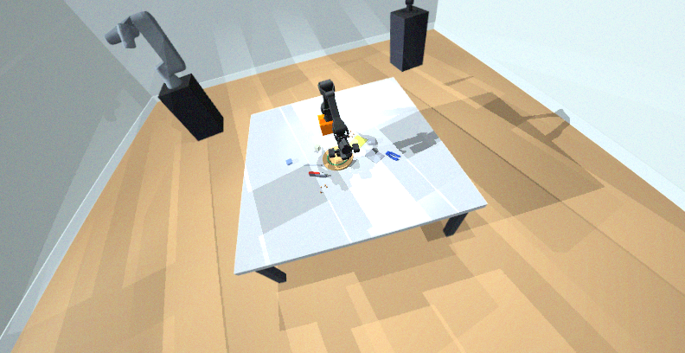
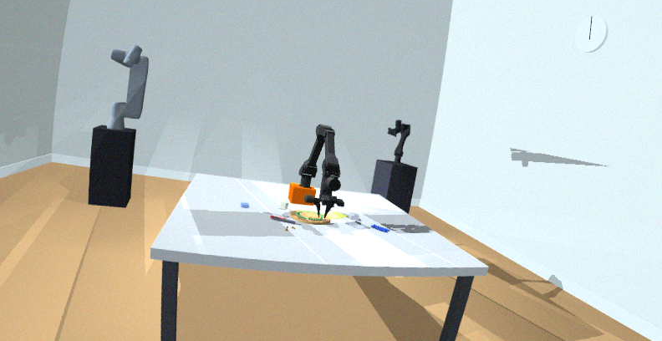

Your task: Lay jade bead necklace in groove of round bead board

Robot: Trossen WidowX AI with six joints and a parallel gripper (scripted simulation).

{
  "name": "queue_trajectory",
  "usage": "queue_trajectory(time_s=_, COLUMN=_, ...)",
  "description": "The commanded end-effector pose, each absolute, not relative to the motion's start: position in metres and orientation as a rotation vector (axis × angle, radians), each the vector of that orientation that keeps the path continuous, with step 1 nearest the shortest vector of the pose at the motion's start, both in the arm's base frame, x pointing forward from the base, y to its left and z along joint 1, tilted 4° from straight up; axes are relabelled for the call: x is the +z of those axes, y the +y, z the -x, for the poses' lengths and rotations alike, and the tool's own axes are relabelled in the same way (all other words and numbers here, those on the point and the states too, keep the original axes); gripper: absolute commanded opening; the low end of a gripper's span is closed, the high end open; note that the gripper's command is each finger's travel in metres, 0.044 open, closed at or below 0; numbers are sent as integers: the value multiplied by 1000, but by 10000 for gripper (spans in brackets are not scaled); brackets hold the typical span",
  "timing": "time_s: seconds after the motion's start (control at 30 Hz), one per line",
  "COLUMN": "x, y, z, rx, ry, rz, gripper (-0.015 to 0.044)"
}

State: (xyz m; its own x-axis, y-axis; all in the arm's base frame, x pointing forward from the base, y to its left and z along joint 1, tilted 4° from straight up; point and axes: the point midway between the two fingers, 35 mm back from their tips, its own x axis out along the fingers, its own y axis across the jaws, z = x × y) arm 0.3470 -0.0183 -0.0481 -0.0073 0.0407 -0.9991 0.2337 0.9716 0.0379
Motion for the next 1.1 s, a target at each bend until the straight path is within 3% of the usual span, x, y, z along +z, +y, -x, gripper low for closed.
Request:
queue_trajectory(time_s=0.0, x=-52, y=-17, z=-344, rx=-150, ry=1587, rz=-218, gripper=120)
queue_trajectory(time_s=0.27, x=-52, y=-17, z=-344, rx=-150, ry=1587, rz=-218, gripper=120)
queue_trajectory(time_s=0.43, x=-50, y=-18, z=-346, rx=-154, ry=1580, rz=-217, gripper=0)
queue_trajectory(time_s=1.07, x=-50, y=-18, z=-346, rx=-154, ry=1580, rz=-217, gripper=0)
